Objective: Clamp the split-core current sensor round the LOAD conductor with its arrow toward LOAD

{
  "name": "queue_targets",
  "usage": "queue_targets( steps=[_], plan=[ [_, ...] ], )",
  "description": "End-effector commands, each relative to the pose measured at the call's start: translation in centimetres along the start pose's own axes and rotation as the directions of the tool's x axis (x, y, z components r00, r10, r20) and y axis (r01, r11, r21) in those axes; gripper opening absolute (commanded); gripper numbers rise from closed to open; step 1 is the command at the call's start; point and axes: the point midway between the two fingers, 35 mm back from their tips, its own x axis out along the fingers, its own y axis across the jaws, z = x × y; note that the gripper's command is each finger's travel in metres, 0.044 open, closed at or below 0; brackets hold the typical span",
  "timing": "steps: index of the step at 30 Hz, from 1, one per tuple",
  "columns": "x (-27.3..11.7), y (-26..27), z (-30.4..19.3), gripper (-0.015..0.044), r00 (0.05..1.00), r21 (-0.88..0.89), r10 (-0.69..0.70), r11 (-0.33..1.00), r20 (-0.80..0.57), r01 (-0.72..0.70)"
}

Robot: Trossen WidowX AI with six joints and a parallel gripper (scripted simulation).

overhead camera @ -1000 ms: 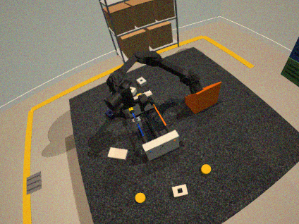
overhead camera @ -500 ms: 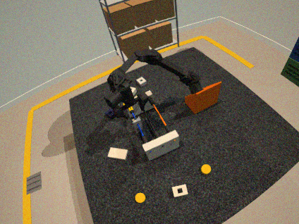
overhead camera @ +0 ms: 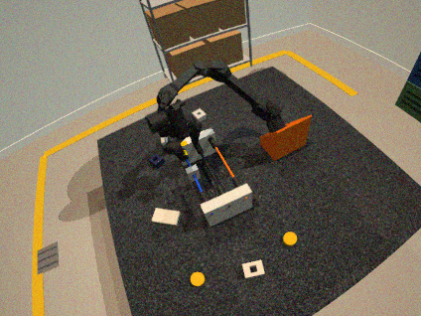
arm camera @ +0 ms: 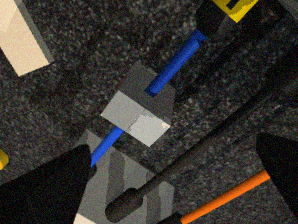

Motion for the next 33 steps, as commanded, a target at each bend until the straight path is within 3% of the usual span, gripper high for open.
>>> queue_targets(
  steps=[1,14,22,29,33],
  plan=[
    [-1.2,-3.7,1.2,0.0440,0.962,-0.568,0.260,0.781,-0.082,-0.260],
    [-2.3,-6.3,1.6,0.0440,0.885,-0.908,0.460,0.339,-0.067,-0.245],
    [-2.9,-7.9,1.7,0.0440,0.821,-0.997,0.570,0.043,-0.030,-0.067],
    [-3.5,-9.0,1.7,0.0440,0.768,-0.966,0.640,-0.195,0.007,0.171],
    [-3.5,-9.1,1.6,0.0440,0.760,-0.950,0.649,-0.229,0.012,0.211]
  ],
)
